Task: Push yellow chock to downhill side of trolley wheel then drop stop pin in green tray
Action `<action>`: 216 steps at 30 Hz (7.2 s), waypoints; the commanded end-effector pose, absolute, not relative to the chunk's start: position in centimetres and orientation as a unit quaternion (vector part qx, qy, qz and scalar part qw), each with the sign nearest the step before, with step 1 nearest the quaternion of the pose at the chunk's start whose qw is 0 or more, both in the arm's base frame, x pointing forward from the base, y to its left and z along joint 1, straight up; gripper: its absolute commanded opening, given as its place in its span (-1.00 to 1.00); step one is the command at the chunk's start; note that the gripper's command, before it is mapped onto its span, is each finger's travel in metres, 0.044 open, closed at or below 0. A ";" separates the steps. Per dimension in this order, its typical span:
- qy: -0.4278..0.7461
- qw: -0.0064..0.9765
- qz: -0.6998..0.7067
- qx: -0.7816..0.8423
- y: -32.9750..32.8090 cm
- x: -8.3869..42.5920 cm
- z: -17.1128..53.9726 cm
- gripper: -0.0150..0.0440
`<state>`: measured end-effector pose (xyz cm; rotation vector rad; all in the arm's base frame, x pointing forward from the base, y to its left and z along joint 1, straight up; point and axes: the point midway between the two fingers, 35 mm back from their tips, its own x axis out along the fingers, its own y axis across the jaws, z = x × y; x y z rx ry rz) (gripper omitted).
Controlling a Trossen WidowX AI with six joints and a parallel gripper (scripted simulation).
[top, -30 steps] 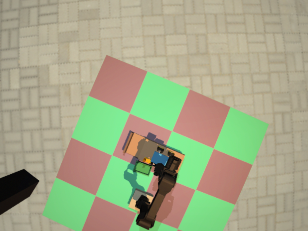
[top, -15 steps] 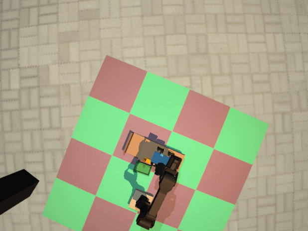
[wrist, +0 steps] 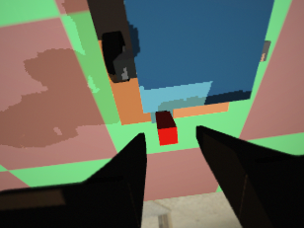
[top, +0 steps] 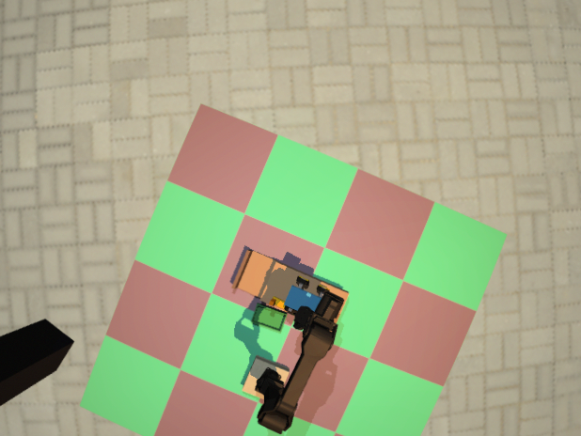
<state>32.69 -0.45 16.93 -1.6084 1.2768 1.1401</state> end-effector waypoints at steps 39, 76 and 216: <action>0.501 0.387 0.446 -0.633 -1.6 33.0 13.6 -0.38; 0.503 0.382 0.448 -0.633 -1.2 32.6 15.5 -0.49; 0.503 0.382 0.453 -0.629 5.7 23.2 15.8 -0.49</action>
